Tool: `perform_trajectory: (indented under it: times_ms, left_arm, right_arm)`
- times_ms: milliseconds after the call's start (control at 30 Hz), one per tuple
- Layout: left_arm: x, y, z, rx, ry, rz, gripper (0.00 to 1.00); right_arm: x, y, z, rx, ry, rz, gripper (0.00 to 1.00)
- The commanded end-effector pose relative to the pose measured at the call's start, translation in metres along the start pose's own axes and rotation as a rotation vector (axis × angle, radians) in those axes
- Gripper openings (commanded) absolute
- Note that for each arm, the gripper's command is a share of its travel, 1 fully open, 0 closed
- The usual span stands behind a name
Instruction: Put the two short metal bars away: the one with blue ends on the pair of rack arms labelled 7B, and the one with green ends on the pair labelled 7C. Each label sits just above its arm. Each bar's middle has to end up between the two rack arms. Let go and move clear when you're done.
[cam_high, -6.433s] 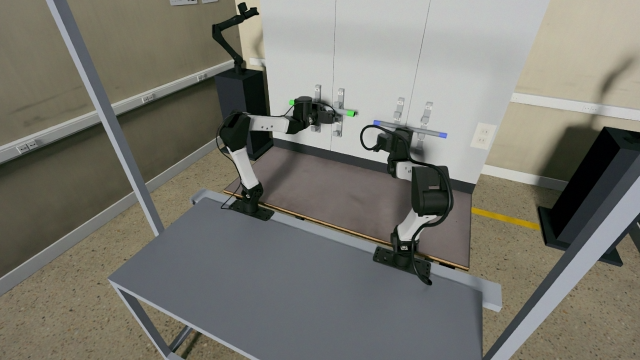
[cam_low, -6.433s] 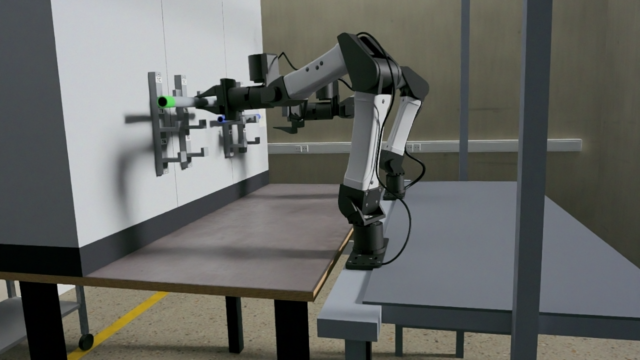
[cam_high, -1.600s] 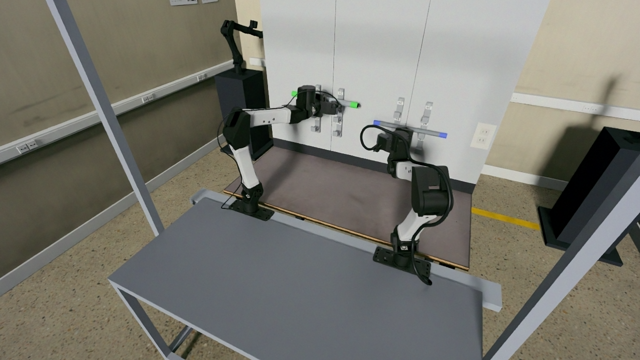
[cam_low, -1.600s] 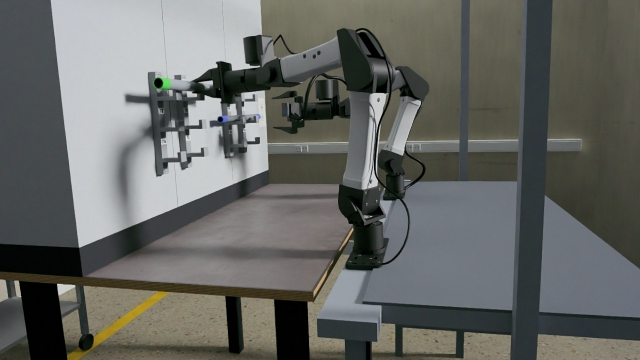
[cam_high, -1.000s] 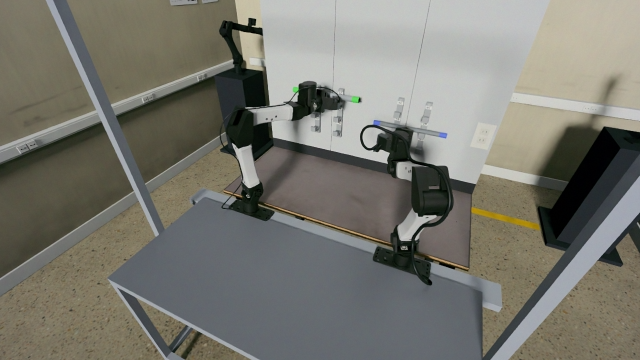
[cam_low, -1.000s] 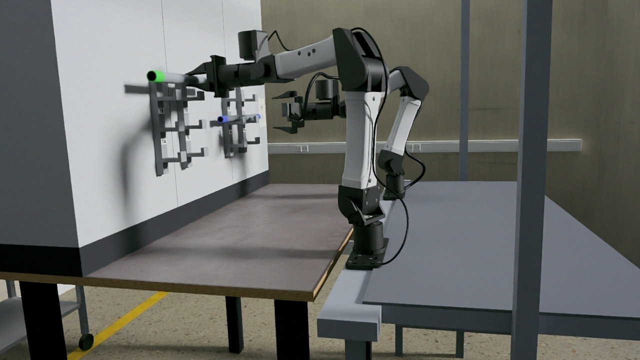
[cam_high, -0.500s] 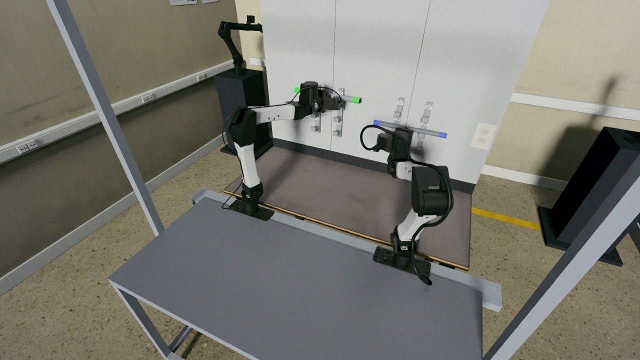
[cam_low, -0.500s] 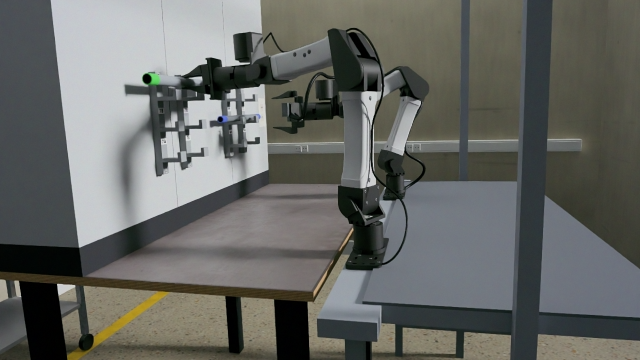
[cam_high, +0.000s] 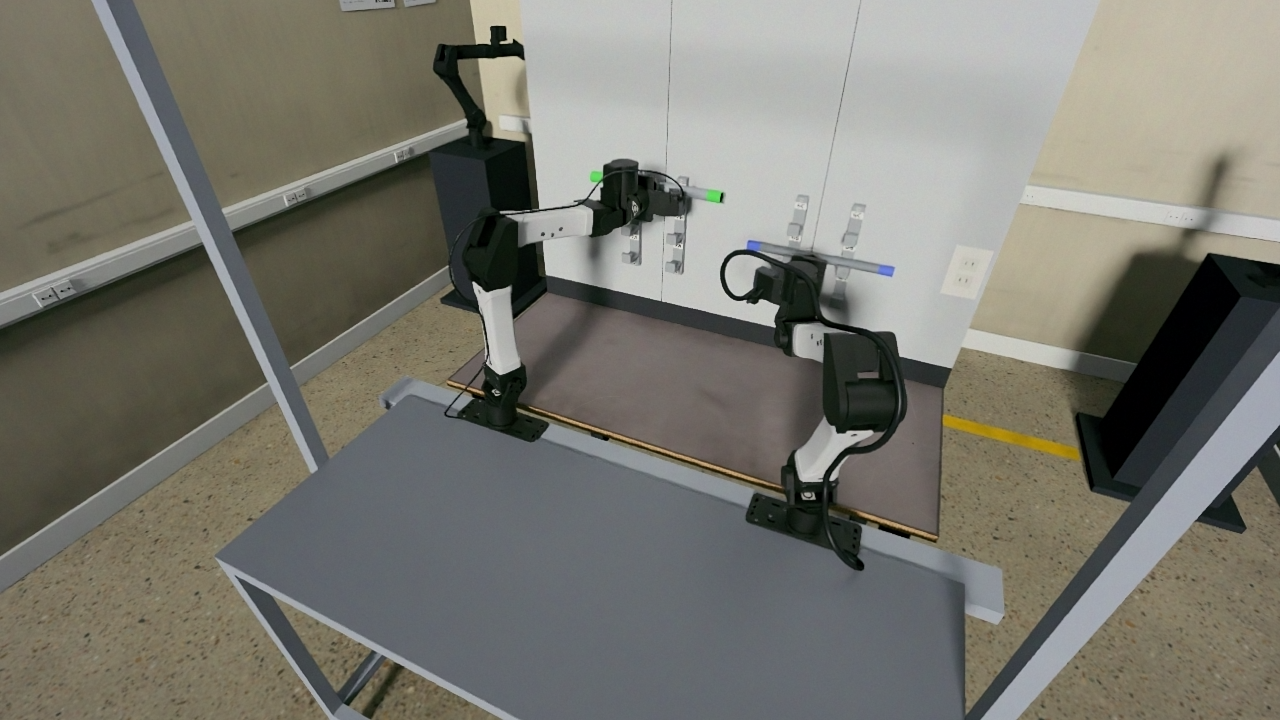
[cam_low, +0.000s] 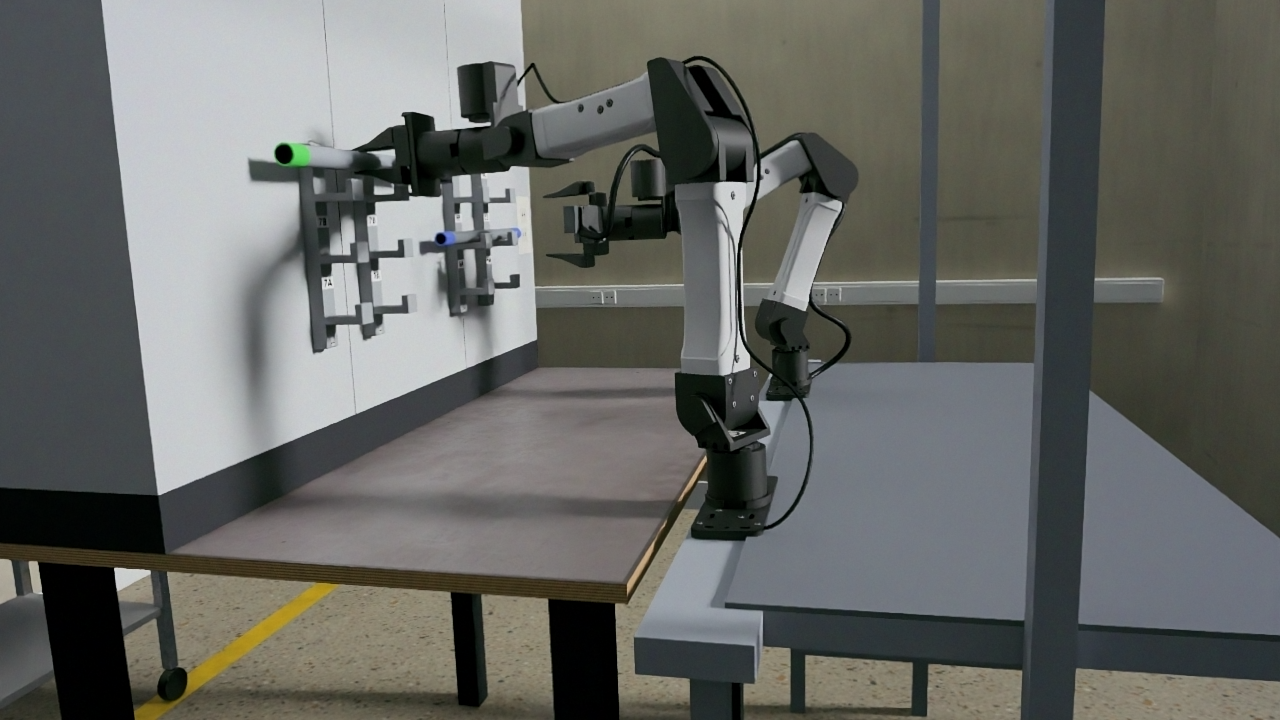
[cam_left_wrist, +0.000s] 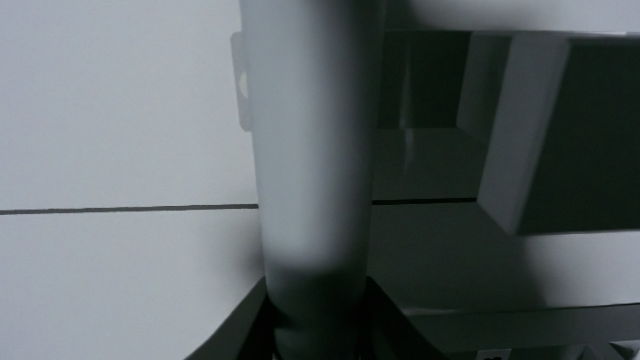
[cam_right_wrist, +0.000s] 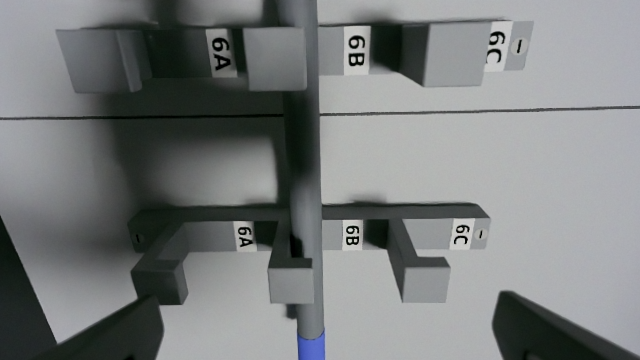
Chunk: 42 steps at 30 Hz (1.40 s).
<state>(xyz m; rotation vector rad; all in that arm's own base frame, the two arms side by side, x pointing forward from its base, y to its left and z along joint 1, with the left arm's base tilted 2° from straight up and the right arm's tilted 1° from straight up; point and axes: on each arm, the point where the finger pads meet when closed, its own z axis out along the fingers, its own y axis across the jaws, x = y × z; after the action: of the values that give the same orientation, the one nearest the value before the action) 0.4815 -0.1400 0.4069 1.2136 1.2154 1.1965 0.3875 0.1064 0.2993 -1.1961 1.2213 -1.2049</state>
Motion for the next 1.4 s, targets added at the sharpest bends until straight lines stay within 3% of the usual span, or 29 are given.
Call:
perform_trajectory:
  times_ms: [0,1367]
  left_arm:
    - [0.003,0.017,0.002,-0.036,0.002,-0.011,0.00]
    - [0.006,0.002,0.005,-0.036,0.002,-0.011,0.00]
  right_arm:
    - [-0.001,0.003,0.000,0.009,0.006,-0.004,1.00]
    - [-0.001,0.003,0.000,0.009,0.006,-0.004,1.00]
